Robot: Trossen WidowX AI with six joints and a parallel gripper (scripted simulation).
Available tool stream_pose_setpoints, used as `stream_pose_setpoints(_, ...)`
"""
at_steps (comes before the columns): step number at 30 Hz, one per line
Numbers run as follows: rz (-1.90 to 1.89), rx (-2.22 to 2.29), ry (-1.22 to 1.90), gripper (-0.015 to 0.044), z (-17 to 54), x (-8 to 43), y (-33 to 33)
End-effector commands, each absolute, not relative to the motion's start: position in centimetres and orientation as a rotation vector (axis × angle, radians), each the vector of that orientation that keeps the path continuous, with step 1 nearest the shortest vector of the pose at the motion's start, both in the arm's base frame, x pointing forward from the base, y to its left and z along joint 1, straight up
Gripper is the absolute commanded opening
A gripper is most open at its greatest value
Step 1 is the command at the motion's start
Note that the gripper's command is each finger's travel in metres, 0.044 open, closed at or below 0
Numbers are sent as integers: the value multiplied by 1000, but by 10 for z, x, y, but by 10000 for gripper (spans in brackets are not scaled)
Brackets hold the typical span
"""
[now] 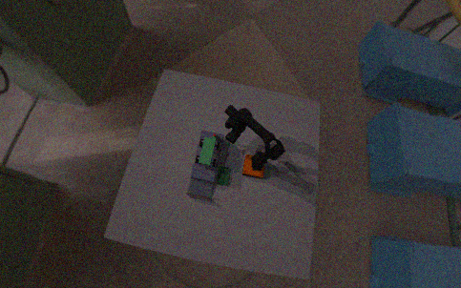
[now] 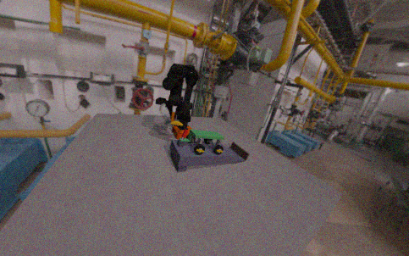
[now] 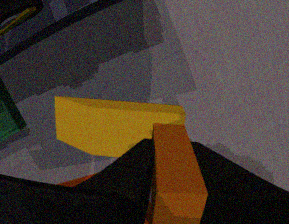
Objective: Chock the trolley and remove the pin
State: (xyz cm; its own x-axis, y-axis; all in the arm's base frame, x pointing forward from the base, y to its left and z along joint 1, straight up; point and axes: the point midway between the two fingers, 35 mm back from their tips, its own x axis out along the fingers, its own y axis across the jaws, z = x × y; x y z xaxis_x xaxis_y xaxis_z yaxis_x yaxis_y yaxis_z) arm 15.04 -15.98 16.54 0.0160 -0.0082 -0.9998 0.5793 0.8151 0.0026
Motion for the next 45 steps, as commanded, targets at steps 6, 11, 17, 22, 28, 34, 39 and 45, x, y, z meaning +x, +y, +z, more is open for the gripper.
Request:
stream_pose_setpoints(6, -245, 230, 1543, 0, 166, 150, -161)
stream_pose_setpoints(11, -113, 96, 1555, 0, 166, 150, -161)
stream_pose_setpoints(17, 45, -65, 1558, 0, 166, 150, -160)
stream_pose_setpoints(22, 177, -199, 1552, 0, 166, 150, -160)
stream_pose_setpoints(28, 297, -320, 1539, 0, 166, 150, -160)
stream_pose_setpoints(34, 457, -482, 1511, 0, 166, 150, -160)
stream_pose_setpoints(39, 588, -615, 1479, 0, 166, 150, -160)
stream_pose_setpoints(45, 745, -774, 1429, 0, 166, 150, -160)
